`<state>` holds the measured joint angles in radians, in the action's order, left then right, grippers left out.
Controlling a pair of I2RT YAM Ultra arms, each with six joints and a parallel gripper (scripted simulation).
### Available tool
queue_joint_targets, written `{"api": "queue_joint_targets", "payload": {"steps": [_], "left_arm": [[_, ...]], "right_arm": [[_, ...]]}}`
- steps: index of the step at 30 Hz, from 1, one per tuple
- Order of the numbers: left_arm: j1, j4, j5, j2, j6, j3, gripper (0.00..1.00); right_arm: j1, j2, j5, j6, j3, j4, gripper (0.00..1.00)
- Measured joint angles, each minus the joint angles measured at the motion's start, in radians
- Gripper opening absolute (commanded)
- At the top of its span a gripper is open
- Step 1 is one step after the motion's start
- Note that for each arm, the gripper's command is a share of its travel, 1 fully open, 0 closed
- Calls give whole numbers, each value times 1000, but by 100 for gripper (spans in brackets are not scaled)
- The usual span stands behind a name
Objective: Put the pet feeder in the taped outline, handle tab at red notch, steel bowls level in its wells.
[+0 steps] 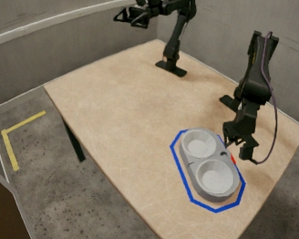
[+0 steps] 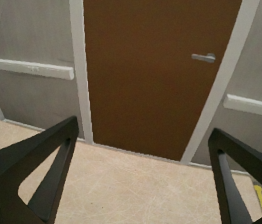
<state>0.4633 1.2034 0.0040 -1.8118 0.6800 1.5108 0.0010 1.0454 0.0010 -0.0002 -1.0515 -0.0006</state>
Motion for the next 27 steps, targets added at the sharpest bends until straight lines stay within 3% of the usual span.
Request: {"api": "queue_joint_targets", "payload": {"steps": [8, 27], "left_arm": [[-113, -193, -6, 133, -121, -35, 47], [-329, -742, -8, 525, -445, -283, 47]], "right_arm": [[0, 0, 0, 0, 2, 2, 100], [-1, 2, 0, 0, 3, 1, 100]]}}
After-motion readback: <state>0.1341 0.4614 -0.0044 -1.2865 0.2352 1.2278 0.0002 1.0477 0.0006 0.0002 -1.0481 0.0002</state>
